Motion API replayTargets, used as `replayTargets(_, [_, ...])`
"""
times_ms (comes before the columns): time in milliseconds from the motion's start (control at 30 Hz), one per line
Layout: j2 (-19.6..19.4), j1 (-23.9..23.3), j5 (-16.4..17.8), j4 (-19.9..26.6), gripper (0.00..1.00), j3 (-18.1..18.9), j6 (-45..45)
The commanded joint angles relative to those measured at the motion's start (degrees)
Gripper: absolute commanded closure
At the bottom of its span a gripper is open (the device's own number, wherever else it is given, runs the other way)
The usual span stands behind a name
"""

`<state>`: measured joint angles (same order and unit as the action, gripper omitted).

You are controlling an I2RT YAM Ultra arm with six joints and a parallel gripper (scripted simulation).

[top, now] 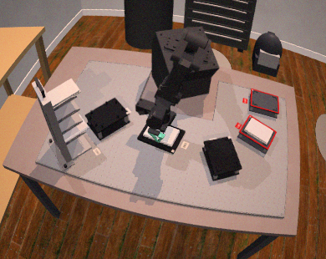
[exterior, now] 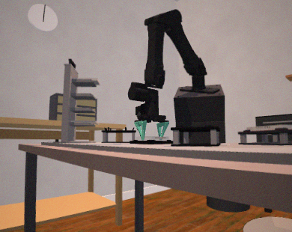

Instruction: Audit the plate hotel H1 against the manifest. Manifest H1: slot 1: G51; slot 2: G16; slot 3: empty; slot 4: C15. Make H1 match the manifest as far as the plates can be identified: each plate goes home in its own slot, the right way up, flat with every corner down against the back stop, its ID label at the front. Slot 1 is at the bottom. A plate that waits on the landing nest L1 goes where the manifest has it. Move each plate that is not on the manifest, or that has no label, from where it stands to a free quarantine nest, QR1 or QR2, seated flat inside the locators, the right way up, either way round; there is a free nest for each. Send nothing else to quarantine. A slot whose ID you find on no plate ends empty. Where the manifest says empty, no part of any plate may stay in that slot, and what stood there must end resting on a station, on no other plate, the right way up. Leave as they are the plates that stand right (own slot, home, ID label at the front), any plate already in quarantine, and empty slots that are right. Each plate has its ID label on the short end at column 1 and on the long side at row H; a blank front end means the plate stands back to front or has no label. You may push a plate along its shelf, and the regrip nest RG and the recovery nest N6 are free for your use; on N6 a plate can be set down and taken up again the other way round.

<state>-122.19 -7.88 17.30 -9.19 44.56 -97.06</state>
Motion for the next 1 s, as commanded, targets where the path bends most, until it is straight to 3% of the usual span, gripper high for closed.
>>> replayTargets(0, [1.54,-0.52,-0.47,1.07,0.14,-0.16,0.24])
replayTargets(967, [7.63,-1.95,0.05,5.75,0.14,-1.98,1.64])
